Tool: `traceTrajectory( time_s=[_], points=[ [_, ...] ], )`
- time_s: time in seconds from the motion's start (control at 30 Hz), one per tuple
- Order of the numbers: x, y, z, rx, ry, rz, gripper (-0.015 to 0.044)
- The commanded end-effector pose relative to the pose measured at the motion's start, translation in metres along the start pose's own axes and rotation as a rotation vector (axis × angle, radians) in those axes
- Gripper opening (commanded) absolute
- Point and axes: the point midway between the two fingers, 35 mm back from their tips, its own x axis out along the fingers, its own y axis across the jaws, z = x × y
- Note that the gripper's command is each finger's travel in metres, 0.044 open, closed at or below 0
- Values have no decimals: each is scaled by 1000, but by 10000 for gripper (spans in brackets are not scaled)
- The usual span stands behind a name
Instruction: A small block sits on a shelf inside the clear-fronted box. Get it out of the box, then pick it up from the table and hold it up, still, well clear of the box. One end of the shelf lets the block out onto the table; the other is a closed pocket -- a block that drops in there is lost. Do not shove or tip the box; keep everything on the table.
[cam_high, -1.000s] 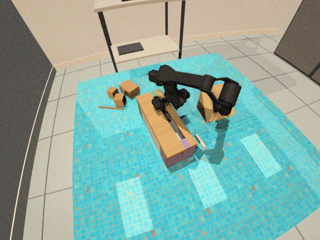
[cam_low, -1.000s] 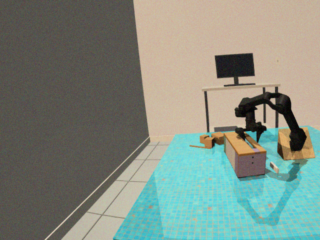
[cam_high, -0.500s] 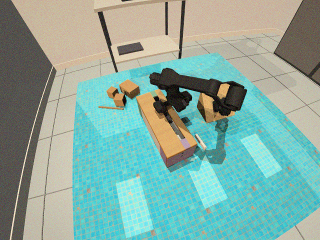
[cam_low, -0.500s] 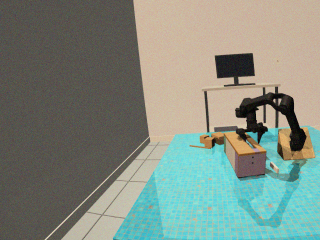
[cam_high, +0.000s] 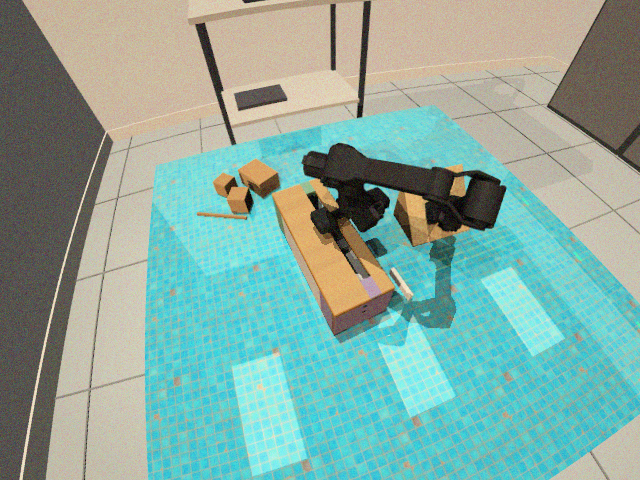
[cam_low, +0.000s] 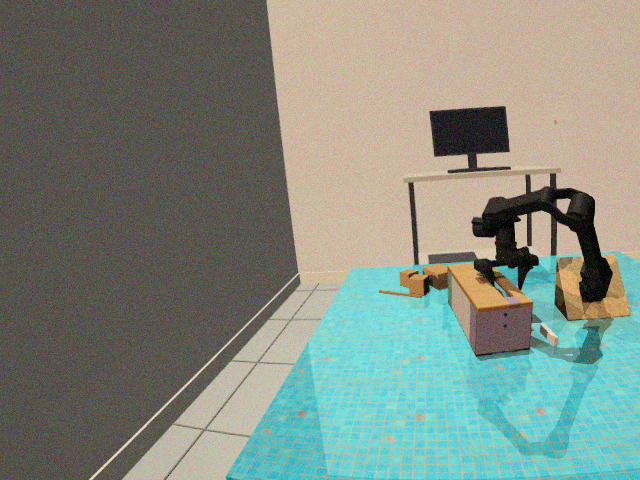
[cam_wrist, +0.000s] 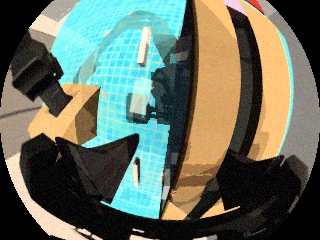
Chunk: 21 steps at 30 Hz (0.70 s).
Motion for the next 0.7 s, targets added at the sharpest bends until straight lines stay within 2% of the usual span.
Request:
traceTrajectory(
  time_s=[0.0, 0.67],
  points=[
    [2, 1, 7, 9, -7, 1, 400],
    [5, 0, 40, 10, -9, 1, 400]
  ],
)
